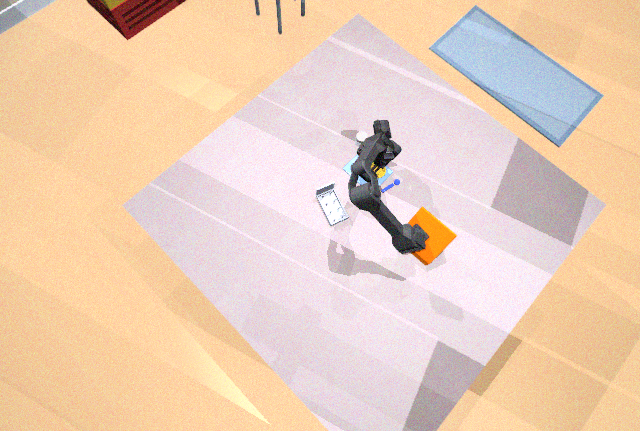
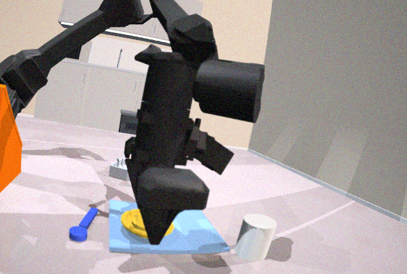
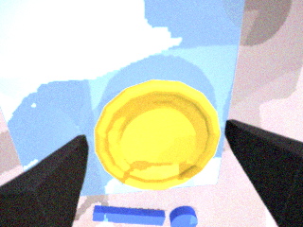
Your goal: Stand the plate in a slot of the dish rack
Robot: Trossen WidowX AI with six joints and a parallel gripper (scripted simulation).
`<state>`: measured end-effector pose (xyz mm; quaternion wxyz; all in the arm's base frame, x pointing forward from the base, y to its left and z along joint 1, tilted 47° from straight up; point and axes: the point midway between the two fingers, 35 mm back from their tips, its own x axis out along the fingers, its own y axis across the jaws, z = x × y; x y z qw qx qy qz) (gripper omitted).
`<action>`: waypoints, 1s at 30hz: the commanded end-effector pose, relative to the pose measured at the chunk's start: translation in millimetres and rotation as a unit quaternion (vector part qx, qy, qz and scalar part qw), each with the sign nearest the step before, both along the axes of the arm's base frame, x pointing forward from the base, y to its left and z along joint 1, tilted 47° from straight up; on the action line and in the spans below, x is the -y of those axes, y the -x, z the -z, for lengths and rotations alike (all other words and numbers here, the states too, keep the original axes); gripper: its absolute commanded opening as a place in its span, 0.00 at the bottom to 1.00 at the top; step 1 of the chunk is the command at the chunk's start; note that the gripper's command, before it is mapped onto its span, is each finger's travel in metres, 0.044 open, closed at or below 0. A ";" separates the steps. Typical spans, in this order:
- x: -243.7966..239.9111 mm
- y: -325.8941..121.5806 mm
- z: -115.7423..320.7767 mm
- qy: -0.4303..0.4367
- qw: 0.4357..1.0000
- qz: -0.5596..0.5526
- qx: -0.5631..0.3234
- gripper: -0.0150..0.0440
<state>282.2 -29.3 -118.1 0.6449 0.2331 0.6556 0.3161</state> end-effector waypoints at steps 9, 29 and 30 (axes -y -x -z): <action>-3.4 1.6 3.1 -0.002 1.000 0.003 -0.004 0.90; 28.4 -7.8 -21.9 0.001 1.000 0.004 -0.003 0.34; 32.7 -8.7 -25.6 0.002 1.000 0.004 -0.003 0.30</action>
